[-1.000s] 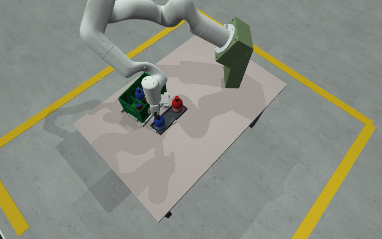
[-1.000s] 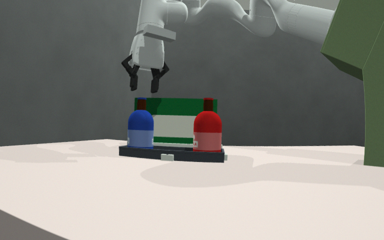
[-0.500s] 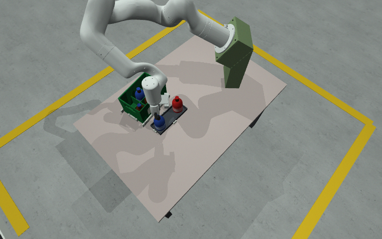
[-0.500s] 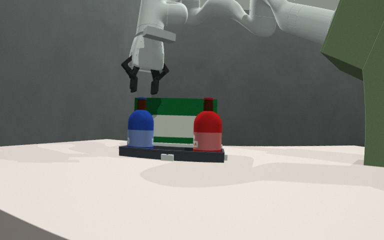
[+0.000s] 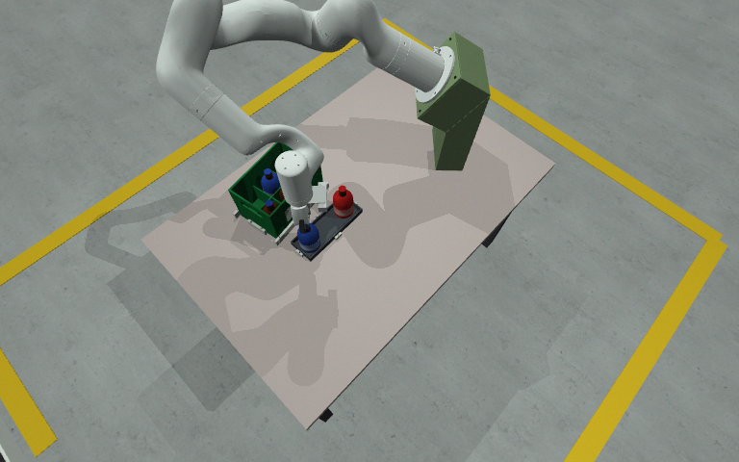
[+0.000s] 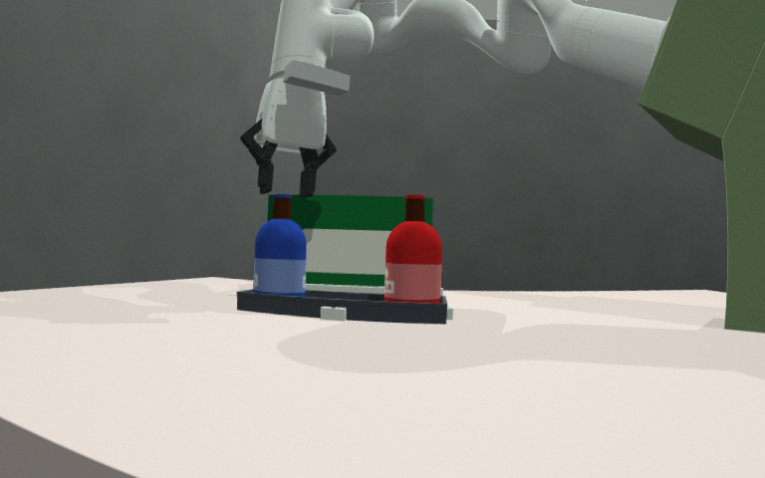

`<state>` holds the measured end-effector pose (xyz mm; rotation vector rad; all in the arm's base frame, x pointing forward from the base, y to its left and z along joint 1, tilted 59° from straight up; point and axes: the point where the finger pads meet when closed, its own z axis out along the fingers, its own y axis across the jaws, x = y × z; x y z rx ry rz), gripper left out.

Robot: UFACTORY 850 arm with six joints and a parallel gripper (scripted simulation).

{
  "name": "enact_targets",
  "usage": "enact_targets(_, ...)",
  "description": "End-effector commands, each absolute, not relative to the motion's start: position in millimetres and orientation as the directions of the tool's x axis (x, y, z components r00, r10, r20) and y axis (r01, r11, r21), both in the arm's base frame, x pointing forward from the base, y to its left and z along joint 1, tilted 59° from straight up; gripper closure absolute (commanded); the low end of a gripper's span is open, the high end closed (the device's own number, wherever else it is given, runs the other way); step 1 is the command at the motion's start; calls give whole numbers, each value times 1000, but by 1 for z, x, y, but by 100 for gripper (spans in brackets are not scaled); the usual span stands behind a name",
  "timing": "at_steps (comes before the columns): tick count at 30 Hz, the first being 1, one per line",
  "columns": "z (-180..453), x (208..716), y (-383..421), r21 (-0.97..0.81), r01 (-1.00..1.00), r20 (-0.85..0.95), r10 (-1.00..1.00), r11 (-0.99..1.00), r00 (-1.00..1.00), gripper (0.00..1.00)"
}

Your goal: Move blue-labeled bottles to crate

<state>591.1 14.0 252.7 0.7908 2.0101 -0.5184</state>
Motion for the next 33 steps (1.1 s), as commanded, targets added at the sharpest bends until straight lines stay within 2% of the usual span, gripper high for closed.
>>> enact_targets(1, 249, 595, 10, -55, 702, -854, 332, 710, -402, 34)
enact_targets(33, 241, 605, 0, -55, 702, -854, 332, 710, -402, 34)
